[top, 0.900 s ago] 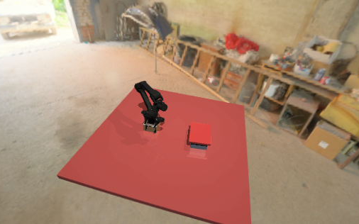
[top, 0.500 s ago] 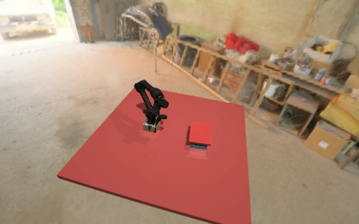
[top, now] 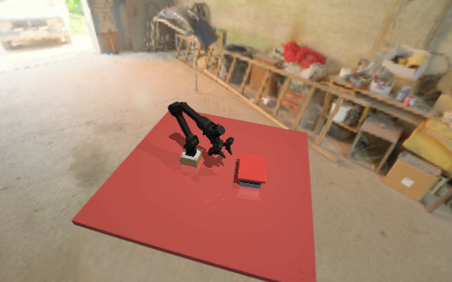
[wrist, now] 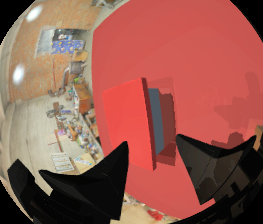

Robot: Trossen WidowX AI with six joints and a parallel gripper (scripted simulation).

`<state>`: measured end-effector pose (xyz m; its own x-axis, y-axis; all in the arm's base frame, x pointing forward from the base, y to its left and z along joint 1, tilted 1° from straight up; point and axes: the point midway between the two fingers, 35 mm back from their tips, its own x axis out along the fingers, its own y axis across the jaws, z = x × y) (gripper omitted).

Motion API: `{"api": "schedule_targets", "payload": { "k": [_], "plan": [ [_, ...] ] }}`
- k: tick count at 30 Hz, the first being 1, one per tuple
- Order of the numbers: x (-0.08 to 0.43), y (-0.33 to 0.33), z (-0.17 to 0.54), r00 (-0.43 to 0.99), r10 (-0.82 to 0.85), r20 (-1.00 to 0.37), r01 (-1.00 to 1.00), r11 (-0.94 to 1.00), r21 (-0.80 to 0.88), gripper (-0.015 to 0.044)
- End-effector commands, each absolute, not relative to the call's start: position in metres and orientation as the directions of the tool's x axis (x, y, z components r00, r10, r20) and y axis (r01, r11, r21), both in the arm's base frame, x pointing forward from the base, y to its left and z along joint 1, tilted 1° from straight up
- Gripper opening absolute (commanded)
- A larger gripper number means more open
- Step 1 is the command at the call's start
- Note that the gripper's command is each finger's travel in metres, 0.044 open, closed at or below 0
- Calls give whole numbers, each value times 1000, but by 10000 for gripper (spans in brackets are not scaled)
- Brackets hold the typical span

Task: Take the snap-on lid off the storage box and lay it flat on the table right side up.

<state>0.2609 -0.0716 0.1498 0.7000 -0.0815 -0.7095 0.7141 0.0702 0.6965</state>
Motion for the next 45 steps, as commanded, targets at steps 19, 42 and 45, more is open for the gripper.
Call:
{"api": "schedule_targets", "payload": {
  "k": [19,42,45],
  "plan": [
    [289,-44,91,779,81,-622,615,93,783,235],
    [314,-43,75,780,81,-621,614,94,784,235],
    [317,-43,73,780,81,-621,614,93,784,235]
  ]
}}
